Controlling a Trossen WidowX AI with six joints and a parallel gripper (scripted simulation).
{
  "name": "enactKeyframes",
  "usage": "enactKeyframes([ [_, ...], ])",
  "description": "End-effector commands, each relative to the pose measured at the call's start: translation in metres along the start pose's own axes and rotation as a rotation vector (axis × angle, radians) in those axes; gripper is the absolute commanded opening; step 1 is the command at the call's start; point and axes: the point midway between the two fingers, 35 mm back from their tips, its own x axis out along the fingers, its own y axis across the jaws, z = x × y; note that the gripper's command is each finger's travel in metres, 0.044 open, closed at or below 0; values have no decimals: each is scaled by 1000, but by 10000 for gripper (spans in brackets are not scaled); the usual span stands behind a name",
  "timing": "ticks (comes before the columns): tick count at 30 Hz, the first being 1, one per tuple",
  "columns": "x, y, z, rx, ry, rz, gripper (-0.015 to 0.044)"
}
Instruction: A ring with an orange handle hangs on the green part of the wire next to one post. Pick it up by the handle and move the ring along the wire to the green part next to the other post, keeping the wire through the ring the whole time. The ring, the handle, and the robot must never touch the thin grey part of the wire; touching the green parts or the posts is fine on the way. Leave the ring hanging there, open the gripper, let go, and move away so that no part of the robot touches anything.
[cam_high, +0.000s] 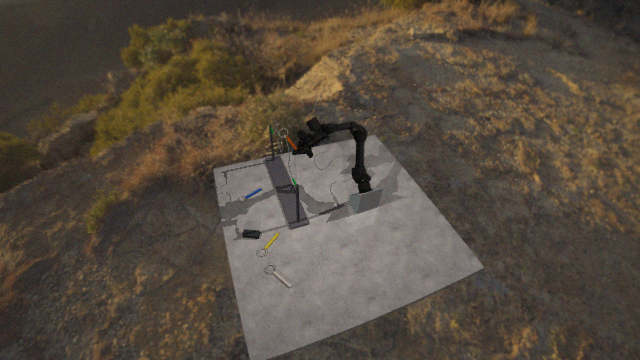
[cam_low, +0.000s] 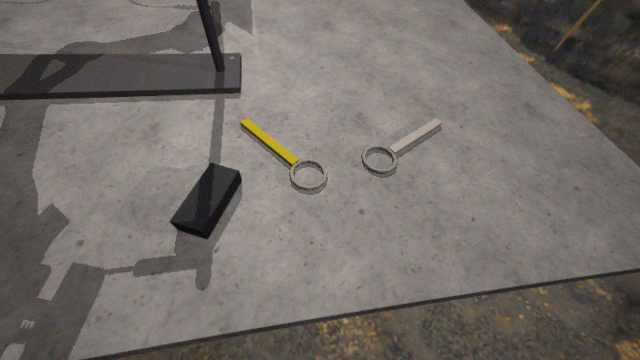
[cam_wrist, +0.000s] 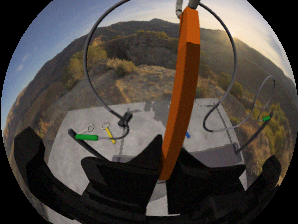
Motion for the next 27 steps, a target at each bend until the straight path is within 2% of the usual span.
enactKeyframes([
  [1,0,-1,-1,-58,-4,-28,-150],
  [27,1,-12,1,-341,-43,-182,-150],
])
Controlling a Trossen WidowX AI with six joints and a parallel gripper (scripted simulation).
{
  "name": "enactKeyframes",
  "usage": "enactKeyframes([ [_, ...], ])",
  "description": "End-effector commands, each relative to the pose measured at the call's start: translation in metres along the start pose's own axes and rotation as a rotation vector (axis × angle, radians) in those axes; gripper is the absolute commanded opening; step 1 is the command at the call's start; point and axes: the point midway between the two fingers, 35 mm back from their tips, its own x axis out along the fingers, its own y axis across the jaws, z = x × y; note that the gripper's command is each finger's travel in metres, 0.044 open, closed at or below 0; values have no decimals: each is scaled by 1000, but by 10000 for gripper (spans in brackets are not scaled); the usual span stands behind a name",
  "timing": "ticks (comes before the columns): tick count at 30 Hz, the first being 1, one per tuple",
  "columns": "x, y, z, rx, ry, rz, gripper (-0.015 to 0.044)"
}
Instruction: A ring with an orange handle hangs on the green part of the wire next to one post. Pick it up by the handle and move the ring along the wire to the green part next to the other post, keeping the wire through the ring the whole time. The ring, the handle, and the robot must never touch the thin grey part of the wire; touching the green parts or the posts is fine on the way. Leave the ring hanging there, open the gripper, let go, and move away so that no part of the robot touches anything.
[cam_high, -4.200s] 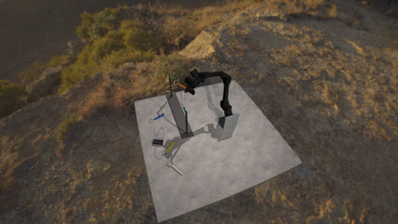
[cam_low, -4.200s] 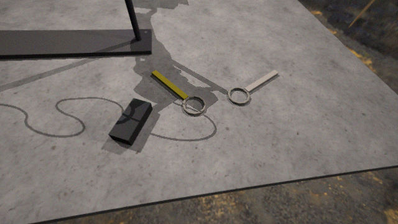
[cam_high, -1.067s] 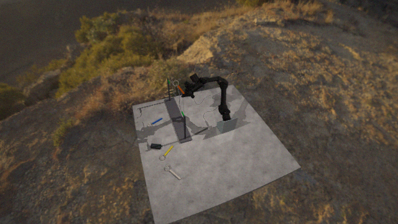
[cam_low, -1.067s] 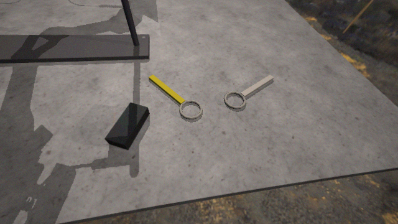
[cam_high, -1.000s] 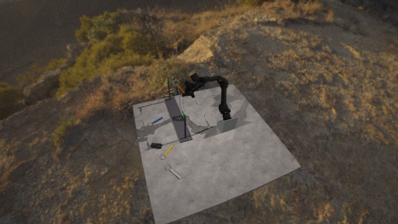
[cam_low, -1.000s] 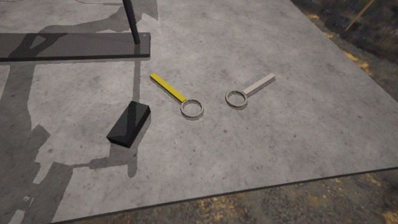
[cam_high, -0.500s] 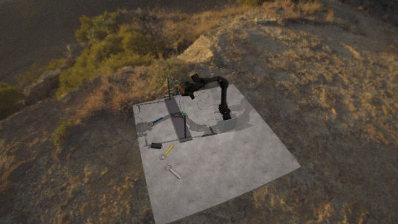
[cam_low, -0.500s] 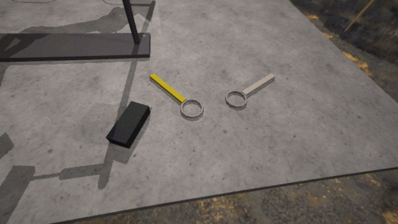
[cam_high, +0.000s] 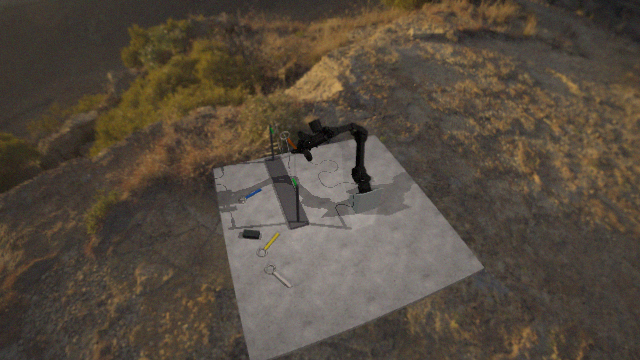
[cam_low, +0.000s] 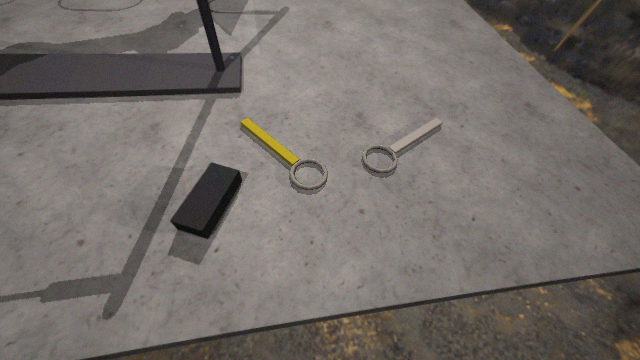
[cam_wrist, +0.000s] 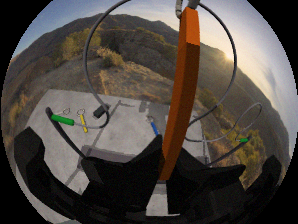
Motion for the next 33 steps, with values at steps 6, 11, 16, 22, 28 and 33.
enactKeyframes([
  [6,0,-3,-1,-111,-11,-57,-150],
  [11,1,-5,-1,-166,-18,-87,-150],
  [16,1,-8,-1,-221,-25,-116,-150],
  [22,1,-10,0,-286,-34,-151,-150],
  [28,1,-13,1,-352,-43,-186,-150],
  [33,0,-15,2,-406,-51,-216,-150],
])
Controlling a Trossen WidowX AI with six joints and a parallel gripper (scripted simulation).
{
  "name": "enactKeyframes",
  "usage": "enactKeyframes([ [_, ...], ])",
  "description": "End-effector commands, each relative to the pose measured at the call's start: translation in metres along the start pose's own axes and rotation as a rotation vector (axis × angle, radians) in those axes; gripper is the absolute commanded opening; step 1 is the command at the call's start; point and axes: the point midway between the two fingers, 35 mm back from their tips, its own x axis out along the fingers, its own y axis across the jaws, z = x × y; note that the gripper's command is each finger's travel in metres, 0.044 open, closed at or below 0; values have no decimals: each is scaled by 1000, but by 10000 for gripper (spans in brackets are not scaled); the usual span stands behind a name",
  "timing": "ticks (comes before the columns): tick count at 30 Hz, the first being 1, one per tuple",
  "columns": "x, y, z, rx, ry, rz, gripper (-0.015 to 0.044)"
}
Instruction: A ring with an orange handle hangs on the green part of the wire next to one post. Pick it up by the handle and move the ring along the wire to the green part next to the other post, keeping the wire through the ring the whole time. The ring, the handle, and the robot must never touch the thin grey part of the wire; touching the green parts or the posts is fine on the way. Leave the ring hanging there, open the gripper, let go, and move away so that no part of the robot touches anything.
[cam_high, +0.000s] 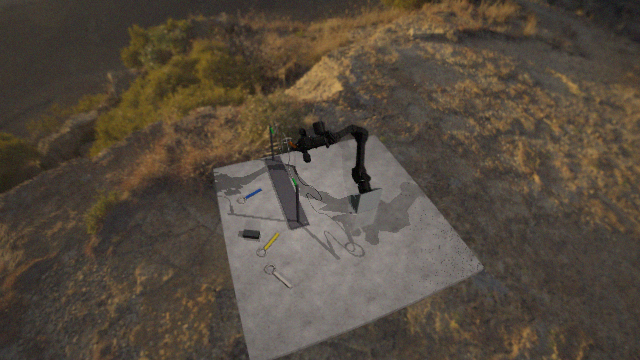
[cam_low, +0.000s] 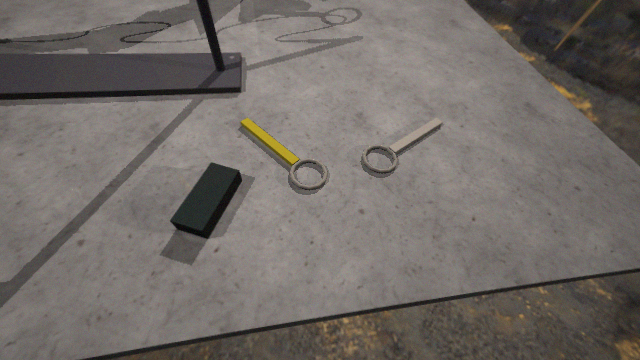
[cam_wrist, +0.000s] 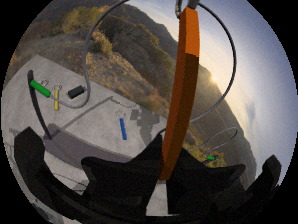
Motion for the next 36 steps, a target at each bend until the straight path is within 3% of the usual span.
enactKeyframes([
  [1,0,0,-1,-57,-4,-26,-150],
  [36,0,-16,2,-434,-54,-228,-150],
])
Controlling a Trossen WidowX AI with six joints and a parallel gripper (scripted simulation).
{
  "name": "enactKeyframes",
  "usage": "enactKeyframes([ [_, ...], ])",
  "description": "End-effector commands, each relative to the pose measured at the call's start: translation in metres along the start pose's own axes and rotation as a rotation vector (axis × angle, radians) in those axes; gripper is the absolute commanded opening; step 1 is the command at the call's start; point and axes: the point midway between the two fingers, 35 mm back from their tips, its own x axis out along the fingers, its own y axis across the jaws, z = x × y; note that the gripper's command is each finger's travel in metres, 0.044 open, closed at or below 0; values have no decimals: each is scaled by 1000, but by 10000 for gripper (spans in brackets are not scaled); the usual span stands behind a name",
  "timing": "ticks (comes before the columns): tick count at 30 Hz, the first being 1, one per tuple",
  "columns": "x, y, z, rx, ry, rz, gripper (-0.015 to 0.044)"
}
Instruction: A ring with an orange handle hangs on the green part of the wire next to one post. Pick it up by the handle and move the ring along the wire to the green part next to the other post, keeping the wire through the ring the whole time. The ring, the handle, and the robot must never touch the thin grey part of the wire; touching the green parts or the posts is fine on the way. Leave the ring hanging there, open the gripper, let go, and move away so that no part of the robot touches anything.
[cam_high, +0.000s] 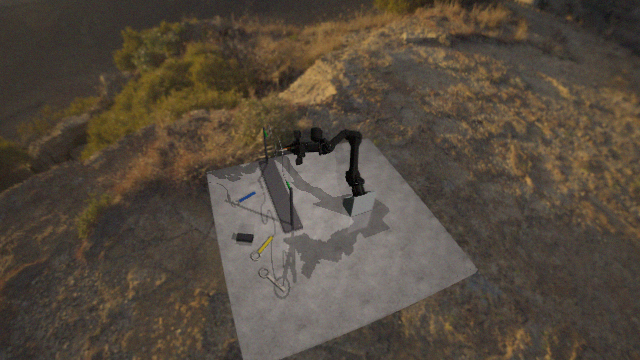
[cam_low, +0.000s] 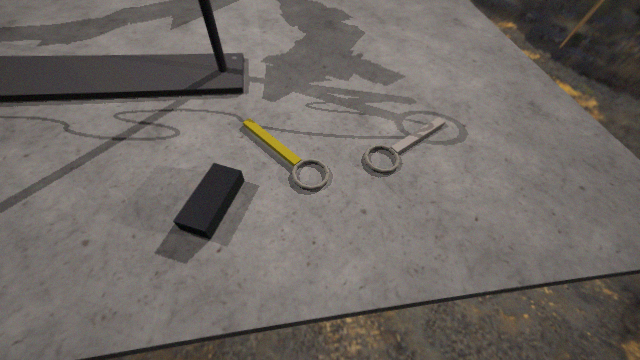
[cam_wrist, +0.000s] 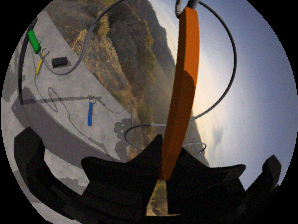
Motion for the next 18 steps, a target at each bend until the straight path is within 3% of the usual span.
enactKeyframes([
  [1,0,0,1,-57,-13,-27,-150],
  [18,0,-8,2,-243,-37,-127,-150],
])
